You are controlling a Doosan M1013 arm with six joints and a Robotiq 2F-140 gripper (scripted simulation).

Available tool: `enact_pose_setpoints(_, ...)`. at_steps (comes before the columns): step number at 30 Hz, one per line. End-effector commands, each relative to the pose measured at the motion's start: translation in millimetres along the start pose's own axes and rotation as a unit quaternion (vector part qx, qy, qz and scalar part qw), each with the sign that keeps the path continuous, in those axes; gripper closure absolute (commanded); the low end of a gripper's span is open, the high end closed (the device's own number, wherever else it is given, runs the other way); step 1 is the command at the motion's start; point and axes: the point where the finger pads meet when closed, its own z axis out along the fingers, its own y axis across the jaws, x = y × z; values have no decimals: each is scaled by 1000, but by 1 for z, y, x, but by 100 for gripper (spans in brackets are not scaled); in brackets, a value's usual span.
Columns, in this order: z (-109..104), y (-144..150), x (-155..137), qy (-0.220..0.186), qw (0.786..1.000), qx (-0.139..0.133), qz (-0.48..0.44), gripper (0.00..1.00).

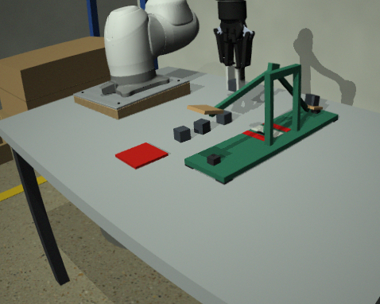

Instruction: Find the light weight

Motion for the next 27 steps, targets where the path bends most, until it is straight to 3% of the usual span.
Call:
enact_pose_setpoints(1, -5, 0, 9, -1, 1000, 0, -1, 76)
enact_pose_setpoints(13, -70, -1, 138, -1, 1000, 0, -1, 76)
enact_pose_setpoints(16, -82, -2, 161, -1, 1000, 0, -1, 76)
enact_pose_setpoints(18, -82, -2, 161, -1, 1000, 0, -1, 76)
enact_pose_setpoints(27, -124, -3, 244, -1, 1000, 0, -1, 76)
